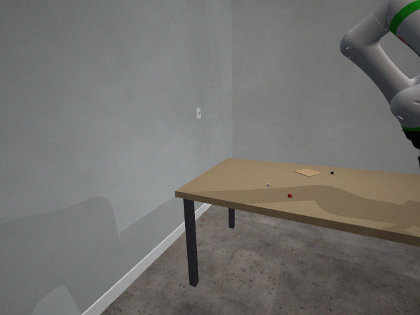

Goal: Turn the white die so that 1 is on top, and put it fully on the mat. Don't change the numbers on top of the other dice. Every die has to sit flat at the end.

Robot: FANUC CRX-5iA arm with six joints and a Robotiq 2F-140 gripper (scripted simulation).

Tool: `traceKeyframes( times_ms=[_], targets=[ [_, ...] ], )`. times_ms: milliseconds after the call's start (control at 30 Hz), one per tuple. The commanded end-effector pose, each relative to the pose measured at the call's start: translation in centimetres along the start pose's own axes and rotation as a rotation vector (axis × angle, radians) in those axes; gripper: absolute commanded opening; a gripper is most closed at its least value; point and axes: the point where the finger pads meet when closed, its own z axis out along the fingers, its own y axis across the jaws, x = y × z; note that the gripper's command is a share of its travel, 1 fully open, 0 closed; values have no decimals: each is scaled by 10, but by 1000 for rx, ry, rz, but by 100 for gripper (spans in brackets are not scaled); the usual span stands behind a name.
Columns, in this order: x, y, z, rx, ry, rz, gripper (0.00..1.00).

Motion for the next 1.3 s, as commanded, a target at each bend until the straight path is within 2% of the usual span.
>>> traceKeyframes(
  times_ms=[0,267,367,400,433,633,867,933,1000,1067,1267],
  targets=[
    [19,-15,3,37,-102,136,100],
    [64,-36,9,87,-262,389,100],
    [66,-37,9,89,-268,401,100],
    [86,-43,12,106,-322,496,100],
    [93,-45,13,113,-341,532,100],
    [131,-51,19,140,-427,699,100],
    [197,-52,31,182,-545,963,100],
    [197,-52,31,182,-545,963,100],
    [230,-48,39,202,-595,1090,100],
    [242,-46,42,208,-611,1133,100],
    [301,-29,58,243,-684,1351,100]
  ],
)
